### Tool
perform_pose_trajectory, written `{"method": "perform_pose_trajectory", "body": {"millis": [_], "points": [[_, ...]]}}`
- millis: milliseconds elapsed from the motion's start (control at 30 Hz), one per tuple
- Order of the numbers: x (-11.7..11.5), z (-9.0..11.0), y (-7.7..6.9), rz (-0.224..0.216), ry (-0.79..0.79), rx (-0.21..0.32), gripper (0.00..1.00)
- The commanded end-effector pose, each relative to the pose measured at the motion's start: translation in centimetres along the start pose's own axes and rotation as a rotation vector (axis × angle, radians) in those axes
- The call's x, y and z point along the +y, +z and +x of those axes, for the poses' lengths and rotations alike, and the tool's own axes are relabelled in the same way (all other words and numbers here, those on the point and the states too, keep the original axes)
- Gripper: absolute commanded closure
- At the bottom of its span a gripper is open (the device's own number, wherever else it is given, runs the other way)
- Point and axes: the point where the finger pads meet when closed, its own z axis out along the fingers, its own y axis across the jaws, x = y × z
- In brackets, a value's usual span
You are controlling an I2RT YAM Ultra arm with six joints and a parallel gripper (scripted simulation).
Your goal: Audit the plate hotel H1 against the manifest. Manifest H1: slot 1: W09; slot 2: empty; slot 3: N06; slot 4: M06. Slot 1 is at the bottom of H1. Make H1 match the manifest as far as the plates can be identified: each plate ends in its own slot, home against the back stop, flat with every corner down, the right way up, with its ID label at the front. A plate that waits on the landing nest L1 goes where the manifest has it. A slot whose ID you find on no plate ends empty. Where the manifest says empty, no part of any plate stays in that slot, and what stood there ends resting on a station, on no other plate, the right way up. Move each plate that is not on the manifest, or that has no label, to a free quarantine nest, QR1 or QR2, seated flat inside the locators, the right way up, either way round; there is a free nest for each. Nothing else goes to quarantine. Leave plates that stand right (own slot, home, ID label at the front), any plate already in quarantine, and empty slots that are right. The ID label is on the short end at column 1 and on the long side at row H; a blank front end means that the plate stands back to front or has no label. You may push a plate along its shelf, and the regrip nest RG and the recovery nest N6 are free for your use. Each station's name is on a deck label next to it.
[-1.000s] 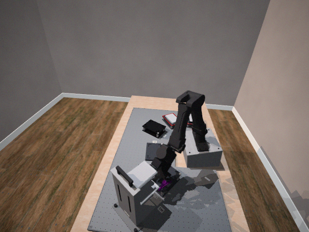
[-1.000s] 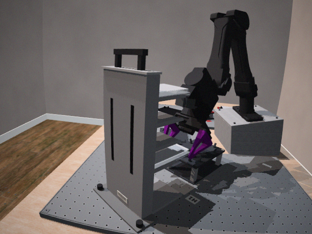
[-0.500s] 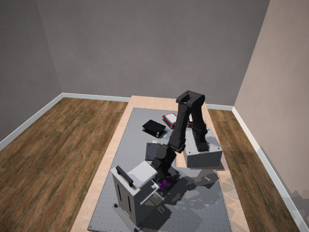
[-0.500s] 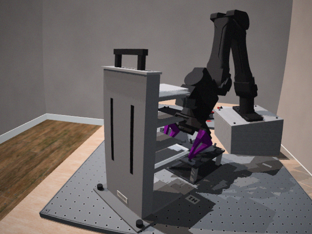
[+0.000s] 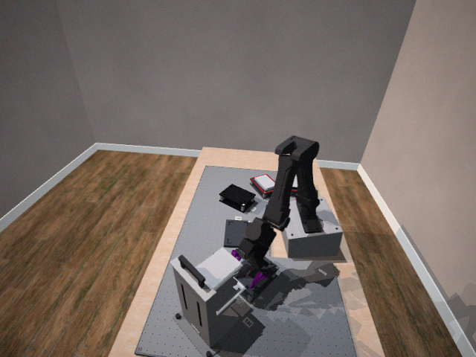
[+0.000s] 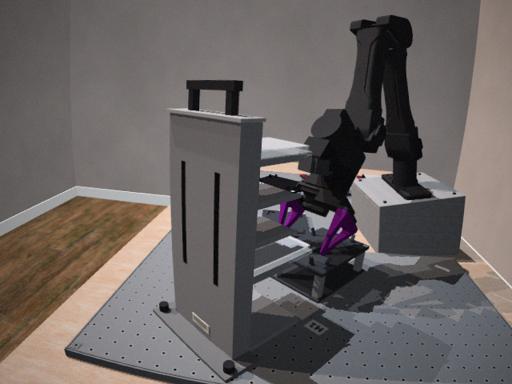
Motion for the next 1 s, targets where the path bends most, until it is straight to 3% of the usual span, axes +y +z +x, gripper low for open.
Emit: {"method": "perform_pose_trajectory", "body": {"millis": [0,967], "points": [[-0.1,-1.5,-0.6,0.003,0.003,-0.048,0.0],[-0.1,1.7,-3.6,0.003,0.003,-0.047,0.0]]}}
